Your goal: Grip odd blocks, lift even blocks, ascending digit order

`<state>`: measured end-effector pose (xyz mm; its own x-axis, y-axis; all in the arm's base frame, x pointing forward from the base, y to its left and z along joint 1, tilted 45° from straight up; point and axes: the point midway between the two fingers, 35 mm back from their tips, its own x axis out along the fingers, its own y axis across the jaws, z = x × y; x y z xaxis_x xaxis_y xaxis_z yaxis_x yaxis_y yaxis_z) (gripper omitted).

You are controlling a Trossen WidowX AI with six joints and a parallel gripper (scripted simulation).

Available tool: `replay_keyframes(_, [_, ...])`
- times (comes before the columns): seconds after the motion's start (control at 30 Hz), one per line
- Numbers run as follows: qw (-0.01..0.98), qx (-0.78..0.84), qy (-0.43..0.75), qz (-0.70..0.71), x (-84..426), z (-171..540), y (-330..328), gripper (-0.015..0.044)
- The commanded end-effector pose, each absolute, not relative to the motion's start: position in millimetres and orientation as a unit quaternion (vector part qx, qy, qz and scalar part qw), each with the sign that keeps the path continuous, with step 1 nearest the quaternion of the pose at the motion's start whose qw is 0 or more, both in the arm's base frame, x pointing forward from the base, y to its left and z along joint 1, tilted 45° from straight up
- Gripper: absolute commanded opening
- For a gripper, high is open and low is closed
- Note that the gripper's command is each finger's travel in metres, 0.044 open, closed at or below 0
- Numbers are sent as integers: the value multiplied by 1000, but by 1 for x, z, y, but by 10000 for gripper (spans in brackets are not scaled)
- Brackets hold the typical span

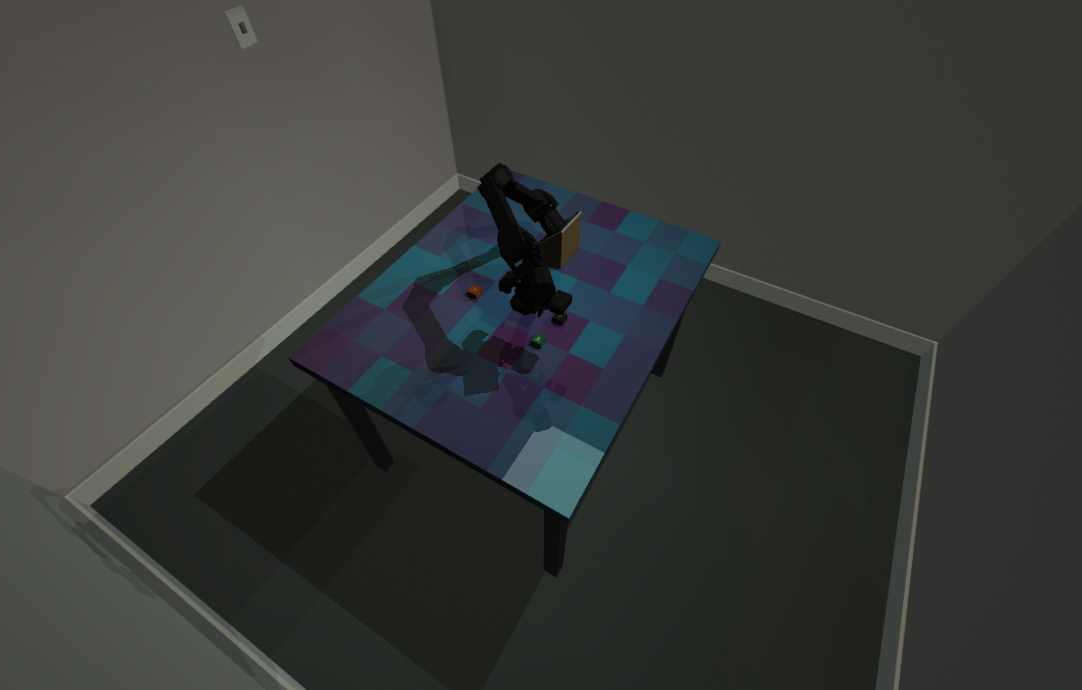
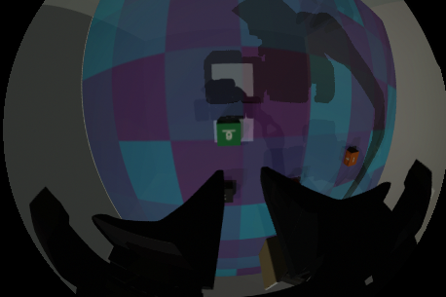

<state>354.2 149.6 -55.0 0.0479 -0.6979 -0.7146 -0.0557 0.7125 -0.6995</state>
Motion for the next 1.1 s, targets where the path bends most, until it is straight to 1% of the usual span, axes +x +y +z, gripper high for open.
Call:
replay_keyframes(0.0, [662, -285, 647, -250, 354, -66, 155, 120])
replay_keyframes(0.03, [662, -285, 647, -250, 354, -66, 155, 120])
replay_keyframes(0.1, [662, -285, 647, -250, 356, -74, 148, 173])
replay_keyframes(0.27, [662, -286, 646, -251, 358, -122, 99, 304])
replay_keyframes(0.37, [662, -286, 646, -251, 357, -123, 97, 382])
replay_keyframes(0.4, [662, -286, 646, -251, 357, -123, 97, 400])
replay_keyframes(1.07, [662, -286, 646, -252, 359, -143, 77, 400])
